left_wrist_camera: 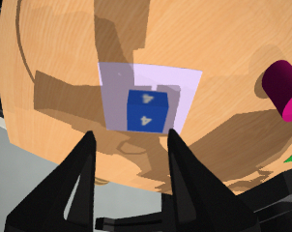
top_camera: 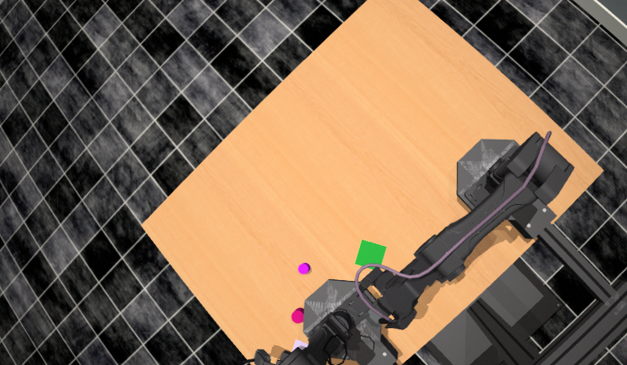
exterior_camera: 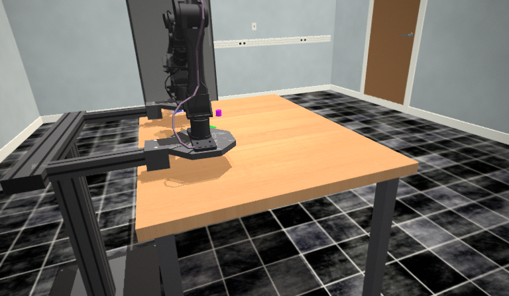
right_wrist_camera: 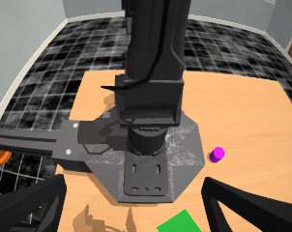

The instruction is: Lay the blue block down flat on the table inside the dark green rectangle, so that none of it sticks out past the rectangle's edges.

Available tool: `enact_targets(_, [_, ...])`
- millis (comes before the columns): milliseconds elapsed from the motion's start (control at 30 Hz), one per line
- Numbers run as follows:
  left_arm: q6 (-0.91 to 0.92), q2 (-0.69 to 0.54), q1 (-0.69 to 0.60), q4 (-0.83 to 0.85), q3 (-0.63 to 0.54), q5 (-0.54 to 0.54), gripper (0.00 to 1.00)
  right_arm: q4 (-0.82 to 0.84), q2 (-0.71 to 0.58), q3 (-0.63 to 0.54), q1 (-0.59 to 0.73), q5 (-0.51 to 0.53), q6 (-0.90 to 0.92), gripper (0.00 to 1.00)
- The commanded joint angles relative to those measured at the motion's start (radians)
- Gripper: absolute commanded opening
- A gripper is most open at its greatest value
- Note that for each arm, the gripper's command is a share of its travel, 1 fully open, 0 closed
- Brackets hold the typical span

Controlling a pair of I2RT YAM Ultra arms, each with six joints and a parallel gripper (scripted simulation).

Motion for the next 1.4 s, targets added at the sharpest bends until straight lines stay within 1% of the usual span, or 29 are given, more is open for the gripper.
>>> enact_targets(0, [0.096,0.018,0.042,0.002,-0.027,0.058,0.55,0.007,-0.010,0.034,0.004,-0.006,0.007,1.00])
enact_targets(100, [0.150,0.028,0.072,0.019,-0.034,0.067,0.55,0.007,-0.010,0.034,0.004,-0.006,0.007,1.00])
enact_targets(367, [0.143,0.036,0.082,0.007,-0.031,0.059,0.55,0.007,-0.010,0.034,0.004,-0.006,0.007,1.00])
enact_targets(833, [0.126,0.102,0.055,0.116,-0.062,0.059,0.55,0.007,-0.010,0.034,0.004,-0.006,0.007,1.00])
enact_targets(1133, [0.119,0.169,0.052,0.197,-0.077,0.059,0.55,0.007,-0.010,0.034,0.004,-0.006,0.007,1.00])
enact_targets(1300, [0.119,0.178,0.052,0.208,-0.078,0.059,0.55,0.007,-0.010,0.034,0.004,-0.006,0.007,1.00])
enact_targets(1333, [0.119,0.179,0.052,0.208,-0.078,0.059,0.47,0.007,-0.010,0.034,0.004,-0.006,0.007,1.00])
enact_targets(1367, [0.119,0.179,0.052,0.208,-0.078,0.059,0.47,0.007,-0.010,0.034,0.004,-0.006,0.007,1.00])
